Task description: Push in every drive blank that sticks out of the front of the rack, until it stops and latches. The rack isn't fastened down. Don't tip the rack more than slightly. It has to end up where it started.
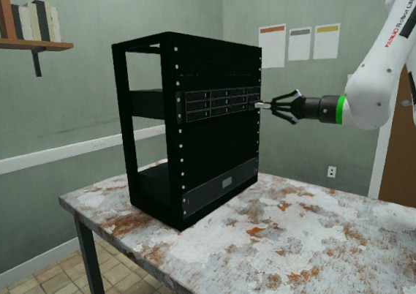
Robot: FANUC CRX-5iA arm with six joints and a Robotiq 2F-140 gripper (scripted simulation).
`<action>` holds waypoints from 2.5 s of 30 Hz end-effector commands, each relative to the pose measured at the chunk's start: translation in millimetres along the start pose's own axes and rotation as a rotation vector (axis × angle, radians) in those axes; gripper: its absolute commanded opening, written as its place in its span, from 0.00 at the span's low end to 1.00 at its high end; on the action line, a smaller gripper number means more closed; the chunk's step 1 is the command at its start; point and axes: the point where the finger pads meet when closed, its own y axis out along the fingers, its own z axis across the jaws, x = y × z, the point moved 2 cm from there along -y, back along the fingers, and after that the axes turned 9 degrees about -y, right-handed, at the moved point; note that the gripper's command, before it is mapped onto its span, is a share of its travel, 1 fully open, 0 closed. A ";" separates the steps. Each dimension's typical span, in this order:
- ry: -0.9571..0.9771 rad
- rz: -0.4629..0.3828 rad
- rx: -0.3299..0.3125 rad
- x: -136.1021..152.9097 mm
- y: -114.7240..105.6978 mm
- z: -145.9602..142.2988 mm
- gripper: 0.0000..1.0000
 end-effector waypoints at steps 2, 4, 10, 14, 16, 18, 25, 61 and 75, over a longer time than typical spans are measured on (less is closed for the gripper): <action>0.000 0.000 0.001 0.1 1.0 0.6 0.10; 0.000 0.000 0.001 0.1 1.0 0.6 0.10; 0.000 0.000 0.001 0.1 1.0 0.6 0.10; 0.000 0.000 0.001 0.1 2.2 0.6 0.10; 0.000 0.000 0.001 0.1 3.4 0.6 0.10; 0.000 0.000 0.001 0.1 4.0 0.6 0.10; 0.000 0.000 0.001 0.1 4.0 0.6 0.10; 0.000 0.000 0.001 0.1 10.0 0.6 0.10; 0.000 0.000 0.001 0.1 11.0 0.6 0.10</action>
